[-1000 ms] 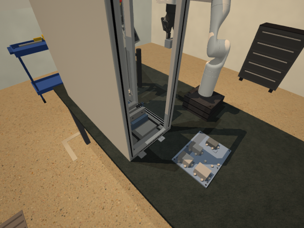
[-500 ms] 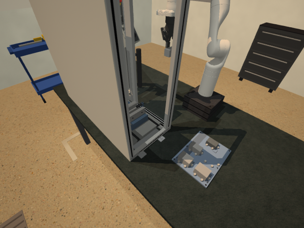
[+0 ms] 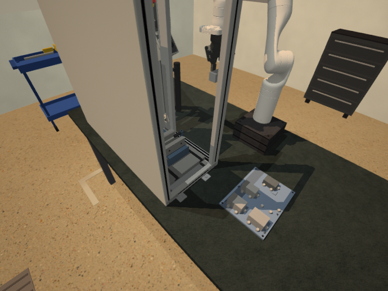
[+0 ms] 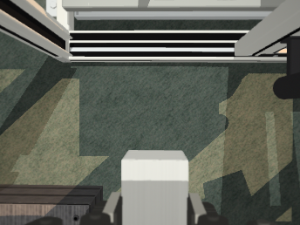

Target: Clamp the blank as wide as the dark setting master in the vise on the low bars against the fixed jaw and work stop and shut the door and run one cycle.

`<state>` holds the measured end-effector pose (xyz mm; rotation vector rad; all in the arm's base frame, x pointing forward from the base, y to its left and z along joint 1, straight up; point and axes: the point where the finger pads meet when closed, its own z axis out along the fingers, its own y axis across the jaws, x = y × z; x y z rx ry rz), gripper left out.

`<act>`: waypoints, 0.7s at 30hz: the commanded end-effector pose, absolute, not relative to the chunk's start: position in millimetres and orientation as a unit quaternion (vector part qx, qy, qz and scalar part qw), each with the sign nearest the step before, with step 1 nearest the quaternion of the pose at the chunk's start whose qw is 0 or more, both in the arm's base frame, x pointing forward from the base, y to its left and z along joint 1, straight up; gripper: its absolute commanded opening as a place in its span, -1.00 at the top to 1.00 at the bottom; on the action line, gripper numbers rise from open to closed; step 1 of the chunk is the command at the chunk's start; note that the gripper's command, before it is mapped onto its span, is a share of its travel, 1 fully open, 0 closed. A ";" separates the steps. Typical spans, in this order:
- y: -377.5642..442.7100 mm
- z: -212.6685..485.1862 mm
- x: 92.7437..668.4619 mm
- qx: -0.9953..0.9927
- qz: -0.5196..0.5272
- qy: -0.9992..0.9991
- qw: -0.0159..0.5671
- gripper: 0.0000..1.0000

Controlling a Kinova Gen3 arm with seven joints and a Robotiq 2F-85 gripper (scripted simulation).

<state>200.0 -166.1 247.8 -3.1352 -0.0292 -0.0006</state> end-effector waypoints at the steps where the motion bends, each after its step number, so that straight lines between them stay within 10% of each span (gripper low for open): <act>1: -167.5 230.0 203.3 -1.000 0.000 -0.009 0.002 0.80; 21: -167.3 180.5 203.3 -1.000 0.000 -0.009 0.002 0.80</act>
